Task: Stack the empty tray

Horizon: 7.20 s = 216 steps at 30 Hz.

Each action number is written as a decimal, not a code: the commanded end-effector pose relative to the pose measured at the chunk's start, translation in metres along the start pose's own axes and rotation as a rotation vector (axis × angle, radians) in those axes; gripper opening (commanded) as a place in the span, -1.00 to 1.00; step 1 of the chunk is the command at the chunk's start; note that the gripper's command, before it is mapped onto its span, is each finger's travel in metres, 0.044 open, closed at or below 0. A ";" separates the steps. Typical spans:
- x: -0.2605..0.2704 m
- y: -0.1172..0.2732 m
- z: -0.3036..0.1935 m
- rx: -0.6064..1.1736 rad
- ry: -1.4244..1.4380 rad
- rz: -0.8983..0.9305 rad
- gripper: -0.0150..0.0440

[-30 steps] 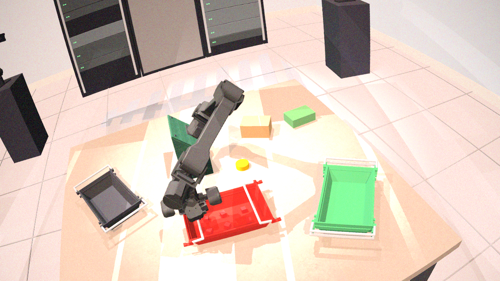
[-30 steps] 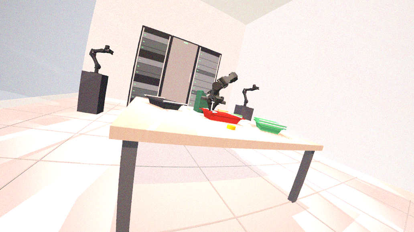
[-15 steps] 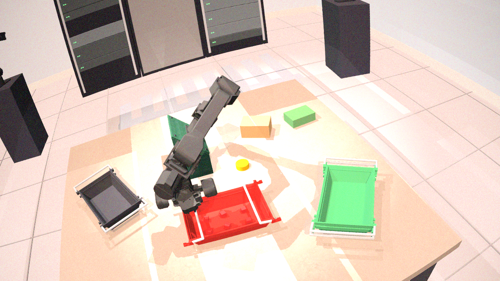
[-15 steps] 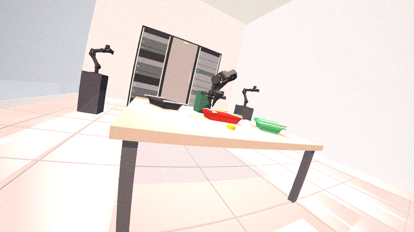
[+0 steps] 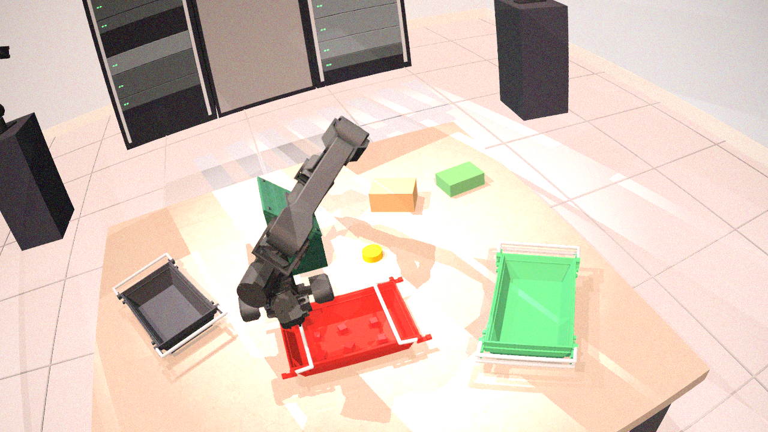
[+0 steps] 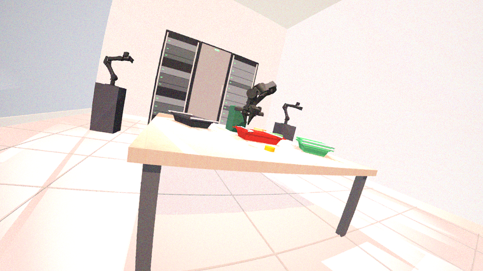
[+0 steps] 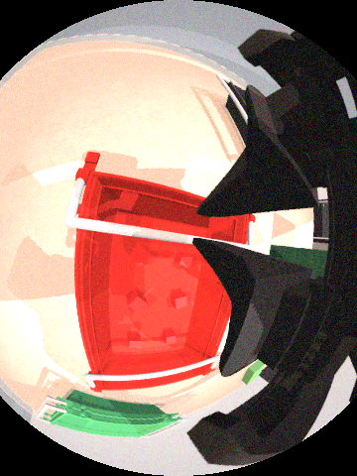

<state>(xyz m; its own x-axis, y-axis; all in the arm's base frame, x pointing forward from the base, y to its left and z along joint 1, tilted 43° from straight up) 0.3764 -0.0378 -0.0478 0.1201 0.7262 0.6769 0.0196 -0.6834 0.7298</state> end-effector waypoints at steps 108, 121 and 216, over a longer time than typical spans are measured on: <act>-0.287 0.015 -0.230 0.011 0.503 -0.026 1.00; -0.290 -0.013 -0.230 0.011 0.509 -0.026 1.00; -0.283 0.106 -0.232 0.011 0.507 -0.027 -0.49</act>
<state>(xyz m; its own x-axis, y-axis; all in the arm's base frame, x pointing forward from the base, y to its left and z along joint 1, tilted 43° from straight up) 0.1137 -0.2893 -0.1465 -0.3725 0.6734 0.6386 0.0320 -0.6784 0.7340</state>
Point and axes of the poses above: the point midway between the two fingers, 35 mm back from their tips, its own y axis back along the fingers, its own x axis across the jaws, z = x × y, the point moved 1 cm from there along y, back along the fingers, and after that the axes turned 9 degrees about -y, right-handed, at the moved point
